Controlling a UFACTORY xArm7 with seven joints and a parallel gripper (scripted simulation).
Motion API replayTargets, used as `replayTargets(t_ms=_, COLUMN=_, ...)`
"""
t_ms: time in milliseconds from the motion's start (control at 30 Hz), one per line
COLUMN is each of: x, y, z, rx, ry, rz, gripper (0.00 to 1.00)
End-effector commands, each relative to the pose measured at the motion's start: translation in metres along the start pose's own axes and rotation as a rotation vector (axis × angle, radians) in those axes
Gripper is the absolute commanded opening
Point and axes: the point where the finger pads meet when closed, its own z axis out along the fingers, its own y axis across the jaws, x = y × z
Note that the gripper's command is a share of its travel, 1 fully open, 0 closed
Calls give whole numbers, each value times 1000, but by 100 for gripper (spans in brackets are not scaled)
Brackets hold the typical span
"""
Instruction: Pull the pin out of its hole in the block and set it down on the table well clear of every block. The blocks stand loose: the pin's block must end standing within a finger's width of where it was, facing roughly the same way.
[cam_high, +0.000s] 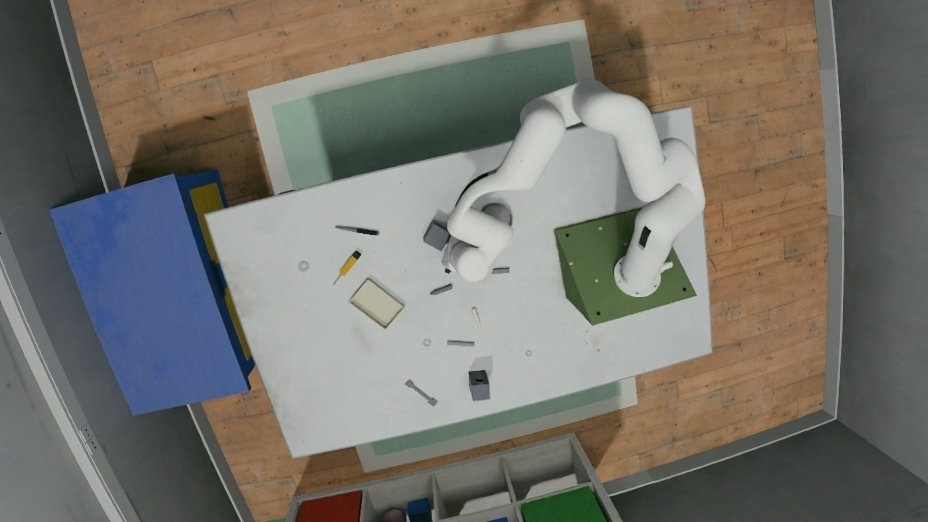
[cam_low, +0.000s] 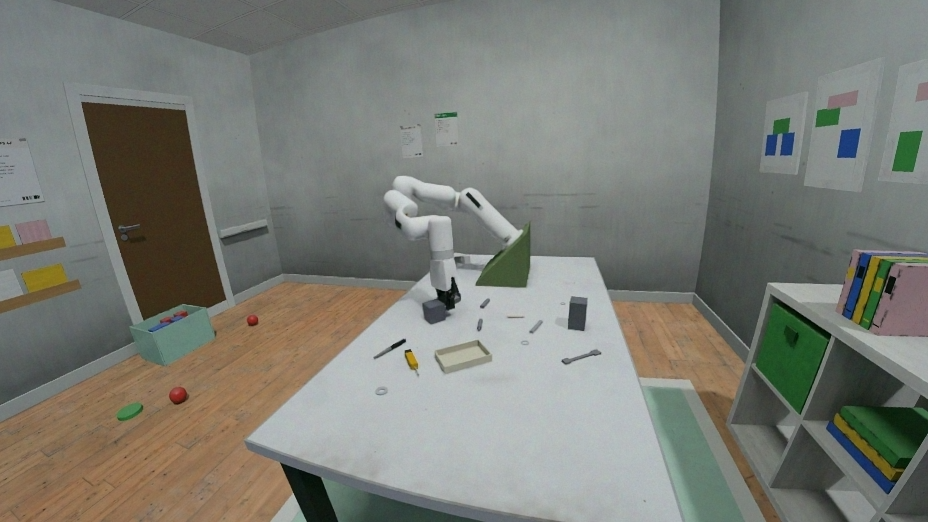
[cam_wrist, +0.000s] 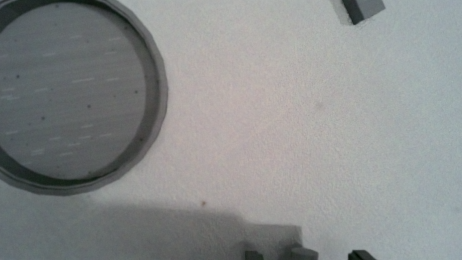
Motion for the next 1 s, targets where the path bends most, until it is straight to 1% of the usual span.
replayTargets(t_ms=0, x=-1, y=1, z=2, rx=13, ry=1, rz=20, gripper=43)
replayTargets(t_ms=400, x=-1, y=1, z=3, rx=18, ry=2, rz=26, gripper=43)
replayTargets(t_ms=667, x=-1, y=2, z=5, rx=52, ry=15, rz=73, gripper=43)
replayTargets(t_ms=900, x=-1, y=2, z=5, rx=53, ry=16, rz=75, gripper=43)
replayTargets(t_ms=933, x=-1, y=2, z=5, rx=53, ry=16, rz=75, gripper=0)
replayTargets(t_ms=967, x=-1, y=2, z=5, rx=53, ry=16, rz=75, gripper=0)
